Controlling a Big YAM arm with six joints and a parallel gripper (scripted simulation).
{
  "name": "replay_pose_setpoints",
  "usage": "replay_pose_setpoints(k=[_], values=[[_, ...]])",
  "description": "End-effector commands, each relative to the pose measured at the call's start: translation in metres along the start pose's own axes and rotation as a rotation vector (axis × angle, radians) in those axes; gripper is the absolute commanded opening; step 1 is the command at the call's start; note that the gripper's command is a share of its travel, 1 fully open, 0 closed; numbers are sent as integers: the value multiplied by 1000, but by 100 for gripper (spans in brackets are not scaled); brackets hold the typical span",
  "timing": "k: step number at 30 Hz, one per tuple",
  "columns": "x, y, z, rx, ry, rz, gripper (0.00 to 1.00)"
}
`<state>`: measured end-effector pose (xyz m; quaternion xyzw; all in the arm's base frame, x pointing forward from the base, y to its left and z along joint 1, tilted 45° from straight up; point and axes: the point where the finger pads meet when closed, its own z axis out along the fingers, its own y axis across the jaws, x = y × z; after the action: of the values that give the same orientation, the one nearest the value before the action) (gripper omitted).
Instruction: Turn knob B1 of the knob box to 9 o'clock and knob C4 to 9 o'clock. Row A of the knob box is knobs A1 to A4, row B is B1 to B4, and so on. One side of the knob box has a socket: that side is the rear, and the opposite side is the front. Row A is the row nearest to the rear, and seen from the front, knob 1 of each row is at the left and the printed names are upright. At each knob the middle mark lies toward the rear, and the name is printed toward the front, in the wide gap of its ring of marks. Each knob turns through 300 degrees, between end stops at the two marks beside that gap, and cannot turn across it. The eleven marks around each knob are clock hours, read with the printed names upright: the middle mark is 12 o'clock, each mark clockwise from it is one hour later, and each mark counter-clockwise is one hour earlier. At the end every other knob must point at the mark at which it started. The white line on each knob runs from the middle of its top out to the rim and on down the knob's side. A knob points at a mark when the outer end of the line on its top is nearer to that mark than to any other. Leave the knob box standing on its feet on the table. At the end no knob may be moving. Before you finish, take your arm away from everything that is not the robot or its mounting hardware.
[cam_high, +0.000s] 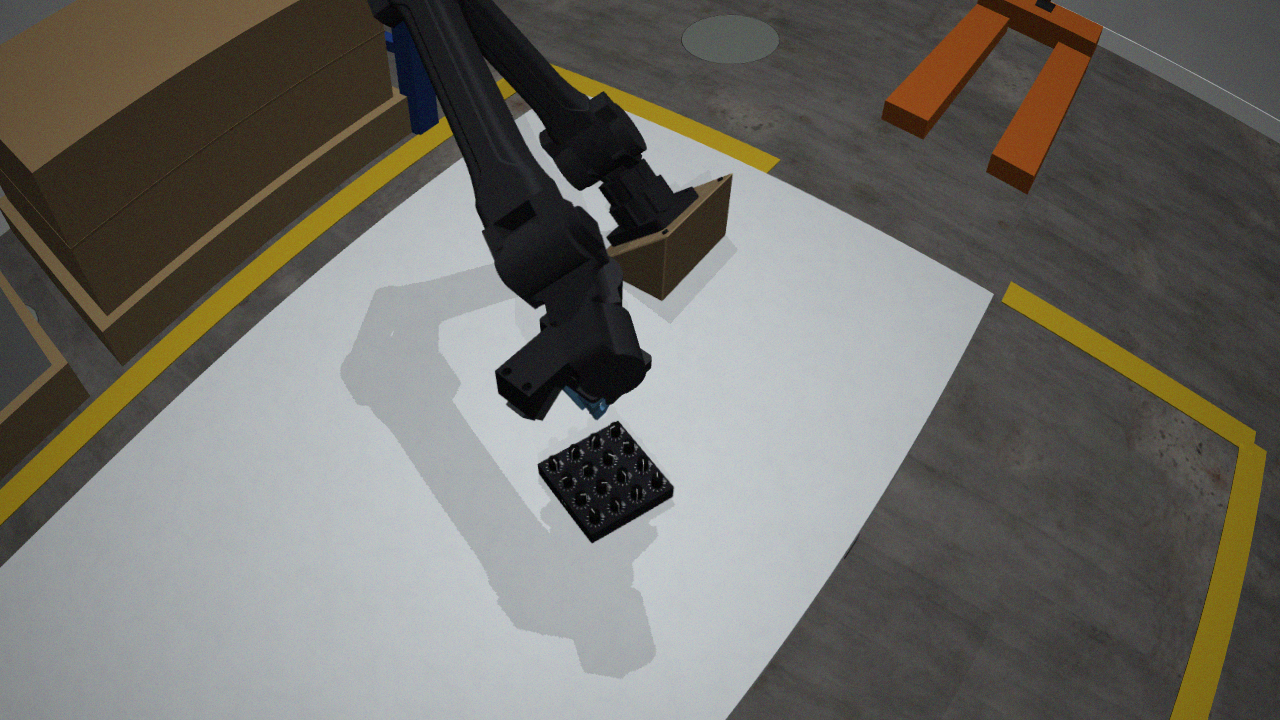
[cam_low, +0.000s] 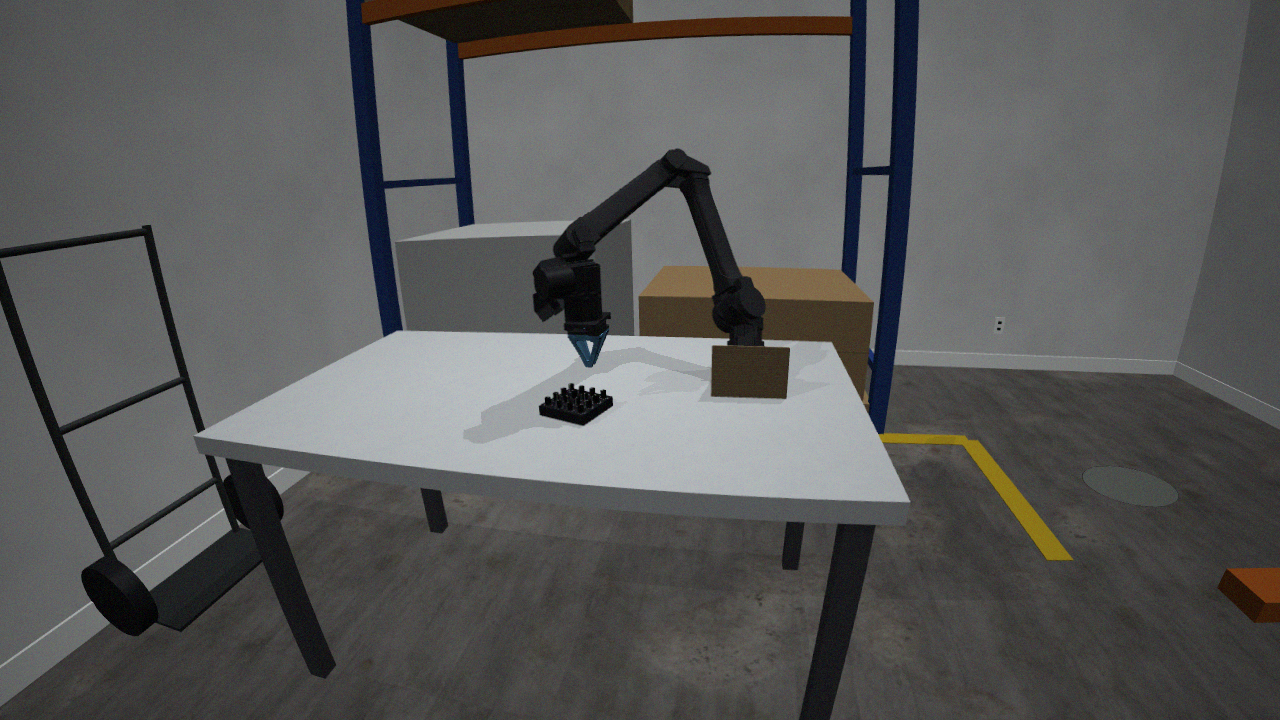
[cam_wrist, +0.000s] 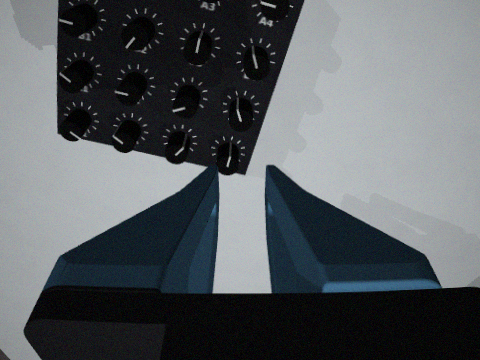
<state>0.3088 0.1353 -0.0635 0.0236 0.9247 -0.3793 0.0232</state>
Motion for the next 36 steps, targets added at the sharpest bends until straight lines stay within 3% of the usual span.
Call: replay_pose_setpoints(k=[1, 19, 22, 24, 36], values=[[-7, 8, -3, -13, -19, 9, 18], [-3, 2, 20, -1, -2, 1, 18], [-12, 5, 15, -18, -14, 15, 18], [-3, 2, 24, -1, -2, 1, 18], [-3, 2, 39, -2, -2, 2, 18]])
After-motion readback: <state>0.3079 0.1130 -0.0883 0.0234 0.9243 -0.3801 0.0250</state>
